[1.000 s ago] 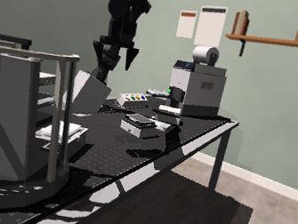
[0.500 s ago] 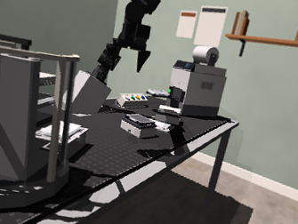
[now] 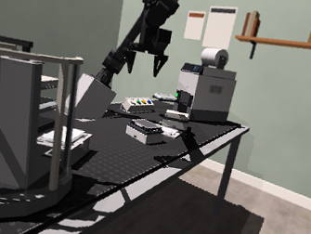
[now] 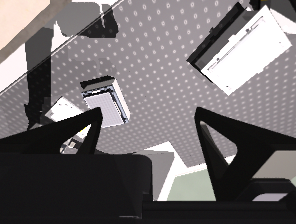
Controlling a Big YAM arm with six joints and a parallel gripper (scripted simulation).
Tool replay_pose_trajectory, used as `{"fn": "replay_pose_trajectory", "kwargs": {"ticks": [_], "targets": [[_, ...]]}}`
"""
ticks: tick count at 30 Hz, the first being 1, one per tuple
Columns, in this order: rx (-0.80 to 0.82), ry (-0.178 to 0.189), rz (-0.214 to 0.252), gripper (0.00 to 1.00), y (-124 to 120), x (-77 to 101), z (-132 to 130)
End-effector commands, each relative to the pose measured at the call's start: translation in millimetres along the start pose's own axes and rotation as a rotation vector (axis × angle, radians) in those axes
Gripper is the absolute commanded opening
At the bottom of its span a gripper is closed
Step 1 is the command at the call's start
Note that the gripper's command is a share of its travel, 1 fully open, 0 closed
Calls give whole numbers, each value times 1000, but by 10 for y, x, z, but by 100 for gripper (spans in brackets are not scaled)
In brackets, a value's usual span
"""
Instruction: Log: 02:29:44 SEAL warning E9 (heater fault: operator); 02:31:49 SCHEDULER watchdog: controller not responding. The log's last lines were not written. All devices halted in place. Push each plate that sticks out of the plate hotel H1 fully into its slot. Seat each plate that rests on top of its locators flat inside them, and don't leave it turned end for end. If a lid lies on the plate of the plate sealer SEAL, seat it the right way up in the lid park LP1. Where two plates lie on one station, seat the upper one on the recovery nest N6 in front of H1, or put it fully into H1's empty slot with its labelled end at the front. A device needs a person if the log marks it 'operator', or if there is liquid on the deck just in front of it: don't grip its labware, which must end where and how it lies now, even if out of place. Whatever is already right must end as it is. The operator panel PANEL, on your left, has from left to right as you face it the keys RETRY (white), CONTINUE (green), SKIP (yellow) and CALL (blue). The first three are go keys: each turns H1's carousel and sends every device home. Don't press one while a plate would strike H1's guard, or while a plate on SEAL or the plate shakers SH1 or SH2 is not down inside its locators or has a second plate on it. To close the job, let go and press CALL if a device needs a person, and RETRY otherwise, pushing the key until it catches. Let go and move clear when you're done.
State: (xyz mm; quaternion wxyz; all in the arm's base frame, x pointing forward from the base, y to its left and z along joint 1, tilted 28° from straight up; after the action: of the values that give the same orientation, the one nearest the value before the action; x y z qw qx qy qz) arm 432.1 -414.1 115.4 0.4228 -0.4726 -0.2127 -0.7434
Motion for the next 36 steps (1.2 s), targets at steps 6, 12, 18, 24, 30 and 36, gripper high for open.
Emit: {"fn": "replay_pose_trajectory", "kwargs": {"ticks": [6, 12, 18, 24, 30, 36], "targets": [[320, -17, -43, 100, -70, 187, 420], [371, -27, -64, 100, -50, 286, 579], [337, -17, -42, 100, -190, 178, 728], [336, -15, -41, 100, -265, 172, 914], [339, -17, -47, 100, -296, 189, 1045], [337, -14, -42, 100, -383, 165, 1223]]}}
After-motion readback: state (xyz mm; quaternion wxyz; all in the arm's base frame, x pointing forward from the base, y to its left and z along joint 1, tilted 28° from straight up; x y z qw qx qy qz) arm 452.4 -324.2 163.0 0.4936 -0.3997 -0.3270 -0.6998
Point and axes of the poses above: the point where the finger pads meet when closed, its own x axis back along the fingers, its own z axis across the jaws, y = z × x, the point moved 5 cm from there along x, back along the fingers, and after that the axes turned 1 degree about -x, right-handed, at the moved point
